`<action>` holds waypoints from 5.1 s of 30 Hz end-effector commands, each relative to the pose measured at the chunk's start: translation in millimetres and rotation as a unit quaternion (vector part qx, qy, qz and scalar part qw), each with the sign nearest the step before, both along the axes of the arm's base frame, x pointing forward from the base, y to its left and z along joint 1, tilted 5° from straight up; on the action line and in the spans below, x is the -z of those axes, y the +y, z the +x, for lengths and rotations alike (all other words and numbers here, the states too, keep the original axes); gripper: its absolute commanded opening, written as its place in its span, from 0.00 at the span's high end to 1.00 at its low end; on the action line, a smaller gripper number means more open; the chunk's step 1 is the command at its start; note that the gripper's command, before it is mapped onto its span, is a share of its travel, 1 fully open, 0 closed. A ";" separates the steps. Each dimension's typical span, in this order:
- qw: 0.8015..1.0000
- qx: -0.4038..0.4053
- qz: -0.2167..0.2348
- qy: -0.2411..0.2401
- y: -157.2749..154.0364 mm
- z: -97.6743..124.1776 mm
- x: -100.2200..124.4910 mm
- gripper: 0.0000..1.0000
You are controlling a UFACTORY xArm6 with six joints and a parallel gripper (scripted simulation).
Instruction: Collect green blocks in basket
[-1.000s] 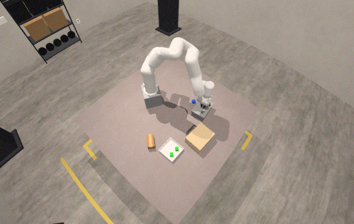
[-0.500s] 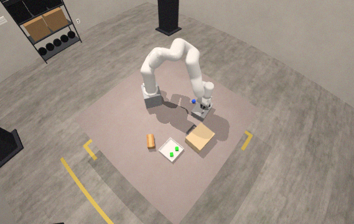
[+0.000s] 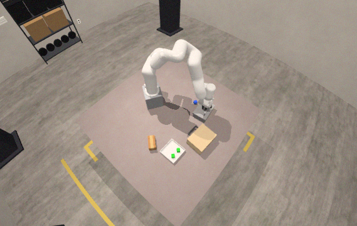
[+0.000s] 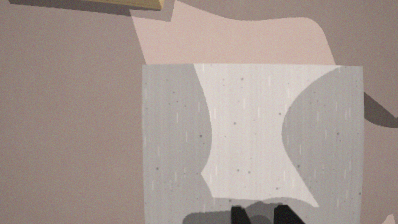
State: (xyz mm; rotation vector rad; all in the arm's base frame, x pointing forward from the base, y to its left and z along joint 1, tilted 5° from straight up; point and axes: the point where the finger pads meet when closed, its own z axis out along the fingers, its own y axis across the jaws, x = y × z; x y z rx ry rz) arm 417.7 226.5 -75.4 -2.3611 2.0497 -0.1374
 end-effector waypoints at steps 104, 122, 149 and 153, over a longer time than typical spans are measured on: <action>1.000 0.000 0.001 -0.002 0.8 1.8 2.4 0.00; 1.000 0.000 0.001 -0.002 2.8 -1.5 -40.3 0.00; 1.000 0.000 0.001 -0.002 5.5 -6.1 -99.4 0.00; 1.000 0.000 0.001 -0.002 5.6 -6.3 -101.4 0.00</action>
